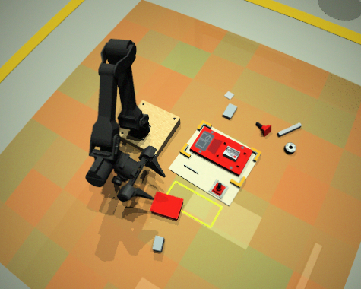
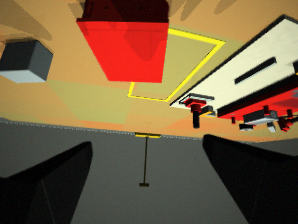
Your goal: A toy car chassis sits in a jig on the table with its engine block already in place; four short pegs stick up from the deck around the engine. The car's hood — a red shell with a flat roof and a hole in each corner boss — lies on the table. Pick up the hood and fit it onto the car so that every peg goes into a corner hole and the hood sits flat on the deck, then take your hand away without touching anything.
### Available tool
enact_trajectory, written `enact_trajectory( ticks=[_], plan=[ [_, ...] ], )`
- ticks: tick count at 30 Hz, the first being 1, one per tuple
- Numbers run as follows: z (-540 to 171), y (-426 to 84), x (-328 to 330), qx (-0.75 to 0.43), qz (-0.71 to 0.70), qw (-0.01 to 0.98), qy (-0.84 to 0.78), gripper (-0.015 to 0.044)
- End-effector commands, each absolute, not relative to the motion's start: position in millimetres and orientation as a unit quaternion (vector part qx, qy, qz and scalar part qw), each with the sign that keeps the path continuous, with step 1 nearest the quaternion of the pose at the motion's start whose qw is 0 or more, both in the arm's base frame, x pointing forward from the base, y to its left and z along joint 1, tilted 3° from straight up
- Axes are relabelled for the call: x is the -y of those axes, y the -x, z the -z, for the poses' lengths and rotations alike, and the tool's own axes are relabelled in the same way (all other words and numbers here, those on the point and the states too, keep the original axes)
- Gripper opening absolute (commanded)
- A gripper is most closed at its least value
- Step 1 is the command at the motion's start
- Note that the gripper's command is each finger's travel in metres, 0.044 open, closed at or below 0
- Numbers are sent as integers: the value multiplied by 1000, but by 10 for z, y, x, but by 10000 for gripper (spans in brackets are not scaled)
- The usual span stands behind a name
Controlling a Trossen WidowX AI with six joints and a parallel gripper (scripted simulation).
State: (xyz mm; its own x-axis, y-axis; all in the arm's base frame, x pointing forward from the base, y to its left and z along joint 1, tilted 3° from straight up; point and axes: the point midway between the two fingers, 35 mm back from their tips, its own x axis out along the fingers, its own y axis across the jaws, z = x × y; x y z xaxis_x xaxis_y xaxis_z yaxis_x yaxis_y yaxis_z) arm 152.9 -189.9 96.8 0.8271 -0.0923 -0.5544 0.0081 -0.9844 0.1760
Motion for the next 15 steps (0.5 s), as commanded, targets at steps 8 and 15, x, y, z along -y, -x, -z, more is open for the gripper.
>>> enact_trajectory(
  ticks=[8, 15],
  plan=[
    [-918, -1577, 1938, -42, 337, 201, -919, 440],
    [-861, -1658, 1990, -162, 375, 377, -832, 440]
  ],
)
